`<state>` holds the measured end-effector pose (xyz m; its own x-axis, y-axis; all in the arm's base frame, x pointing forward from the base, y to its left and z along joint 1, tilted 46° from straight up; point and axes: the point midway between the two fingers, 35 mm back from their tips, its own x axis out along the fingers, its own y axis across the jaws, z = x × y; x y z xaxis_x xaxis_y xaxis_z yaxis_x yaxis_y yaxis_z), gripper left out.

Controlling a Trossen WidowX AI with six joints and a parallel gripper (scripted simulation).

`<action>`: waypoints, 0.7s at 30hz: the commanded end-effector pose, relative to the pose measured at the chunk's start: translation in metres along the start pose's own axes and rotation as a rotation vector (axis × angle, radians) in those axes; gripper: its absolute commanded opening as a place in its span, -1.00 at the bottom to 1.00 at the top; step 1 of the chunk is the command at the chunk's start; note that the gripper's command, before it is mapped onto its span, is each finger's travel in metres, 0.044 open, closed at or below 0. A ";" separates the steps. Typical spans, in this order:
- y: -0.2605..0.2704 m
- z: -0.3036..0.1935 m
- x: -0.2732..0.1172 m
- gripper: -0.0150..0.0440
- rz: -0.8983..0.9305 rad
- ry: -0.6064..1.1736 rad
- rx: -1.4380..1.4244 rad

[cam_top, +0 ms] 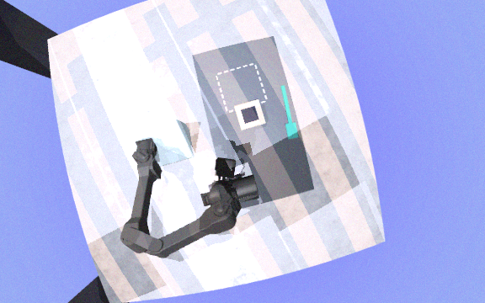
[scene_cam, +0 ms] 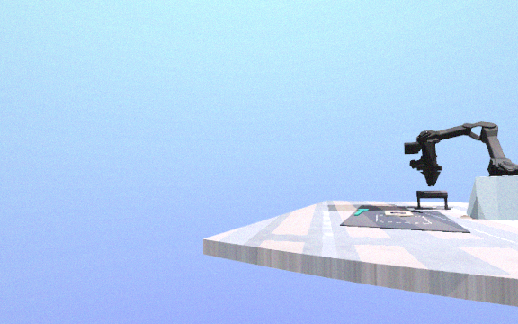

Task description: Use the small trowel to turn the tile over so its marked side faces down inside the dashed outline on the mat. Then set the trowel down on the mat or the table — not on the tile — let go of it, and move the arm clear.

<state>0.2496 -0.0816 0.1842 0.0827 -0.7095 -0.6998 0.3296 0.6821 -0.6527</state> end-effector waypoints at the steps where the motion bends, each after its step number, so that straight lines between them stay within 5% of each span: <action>1: -0.001 0.000 0.000 0.42 -0.004 -0.001 -0.155; 11: -0.001 0.000 0.000 0.42 -0.004 0.000 -0.478; 21: 0.000 0.000 0.004 0.42 -0.004 0.000 -0.483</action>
<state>0.2502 -0.0825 0.1835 0.0840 -0.7098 -0.6994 -0.1350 0.6873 -0.7138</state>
